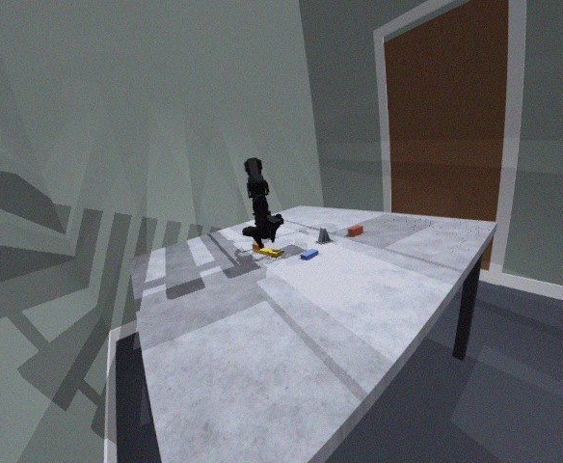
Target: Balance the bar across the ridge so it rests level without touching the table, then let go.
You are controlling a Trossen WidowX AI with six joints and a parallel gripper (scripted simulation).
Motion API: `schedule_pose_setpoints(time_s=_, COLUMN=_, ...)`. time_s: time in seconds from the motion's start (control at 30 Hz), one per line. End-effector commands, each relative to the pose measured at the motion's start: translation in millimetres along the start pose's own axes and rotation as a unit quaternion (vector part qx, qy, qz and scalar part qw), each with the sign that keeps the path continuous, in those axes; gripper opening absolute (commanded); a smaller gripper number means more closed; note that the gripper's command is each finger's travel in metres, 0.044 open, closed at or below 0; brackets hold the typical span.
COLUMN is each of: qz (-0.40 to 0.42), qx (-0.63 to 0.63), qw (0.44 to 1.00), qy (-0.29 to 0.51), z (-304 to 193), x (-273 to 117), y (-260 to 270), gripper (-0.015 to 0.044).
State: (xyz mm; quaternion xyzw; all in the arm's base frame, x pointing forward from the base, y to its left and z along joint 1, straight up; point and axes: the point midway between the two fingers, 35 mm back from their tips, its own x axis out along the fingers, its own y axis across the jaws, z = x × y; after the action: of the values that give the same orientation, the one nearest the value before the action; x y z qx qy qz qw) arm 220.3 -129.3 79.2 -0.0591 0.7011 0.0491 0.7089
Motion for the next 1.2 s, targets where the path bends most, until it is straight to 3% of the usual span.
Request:
schedule_pose_setpoints(time_s=0.0, qz=0.000, qx=-0.003, qw=1.000, qy=-0.004, z=1, x=7, y=1, gripper=0.0315)
schedule_pose_setpoints(time_s=1.07, qz=0.000, qx=-0.003, qw=1.000, qy=-0.004, z=1, x=33, y=1, gripper=0.0315)
schedule_pose_setpoints(time_s=1.17, qz=-0.002, qx=0.000, qw=1.000, qy=-0.002, z=0, x=33, y=0, gripper=0.0236)
